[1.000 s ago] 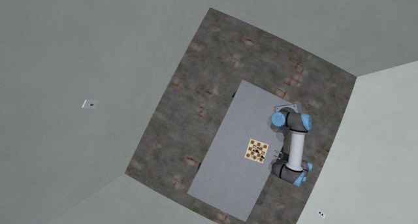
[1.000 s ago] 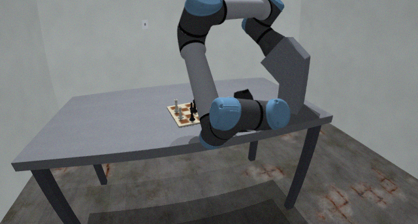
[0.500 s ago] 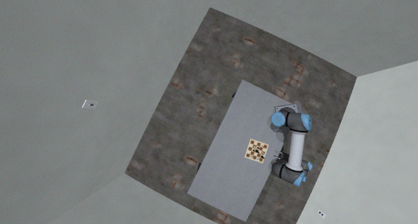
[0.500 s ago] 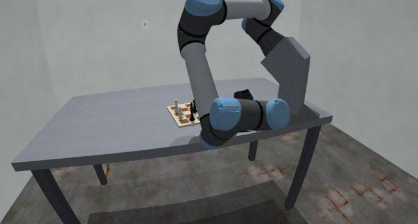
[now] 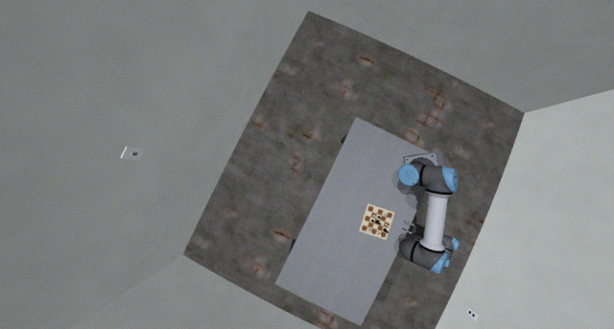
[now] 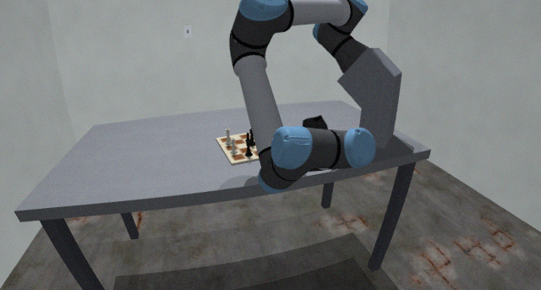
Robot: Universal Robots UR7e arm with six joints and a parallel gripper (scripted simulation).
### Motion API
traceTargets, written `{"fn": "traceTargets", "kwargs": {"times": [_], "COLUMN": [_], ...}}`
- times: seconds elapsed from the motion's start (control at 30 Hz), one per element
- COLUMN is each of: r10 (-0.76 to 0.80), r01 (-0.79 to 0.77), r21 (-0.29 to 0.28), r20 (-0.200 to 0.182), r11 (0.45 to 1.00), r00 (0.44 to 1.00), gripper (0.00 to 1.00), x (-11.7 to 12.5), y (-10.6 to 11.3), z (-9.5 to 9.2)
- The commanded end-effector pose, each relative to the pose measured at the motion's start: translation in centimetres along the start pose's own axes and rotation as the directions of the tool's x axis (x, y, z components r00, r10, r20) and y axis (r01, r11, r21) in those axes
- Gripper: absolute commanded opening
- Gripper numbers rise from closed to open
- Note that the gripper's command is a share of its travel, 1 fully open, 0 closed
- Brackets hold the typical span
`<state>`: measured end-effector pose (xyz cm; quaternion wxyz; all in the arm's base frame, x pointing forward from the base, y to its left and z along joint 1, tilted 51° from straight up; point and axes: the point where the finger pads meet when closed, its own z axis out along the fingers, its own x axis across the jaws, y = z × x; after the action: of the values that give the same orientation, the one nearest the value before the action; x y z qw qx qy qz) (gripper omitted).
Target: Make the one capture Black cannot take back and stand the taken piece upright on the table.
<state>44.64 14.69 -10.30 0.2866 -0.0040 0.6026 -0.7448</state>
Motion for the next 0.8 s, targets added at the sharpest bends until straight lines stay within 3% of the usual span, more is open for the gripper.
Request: {"fn": "traceTargets", "kwargs": {"times": [0.0, 0.57, 0.77], "r10": [0.001, 0.001, 0.001], "r01": [-0.001, -0.001, -0.001], "r21": [0.000, 0.000, 0.002], "r20": [0.001, 0.000, 0.000], "r11": [1.000, 1.000, 1.000], "r00": [1.000, 1.000, 1.000], "gripper": [1.00, 1.00, 1.00], "x": [0.0, 0.0, 0.0], "y": [0.0, -0.2, -1.9], "z": [0.0, -0.1, -1.1]}}
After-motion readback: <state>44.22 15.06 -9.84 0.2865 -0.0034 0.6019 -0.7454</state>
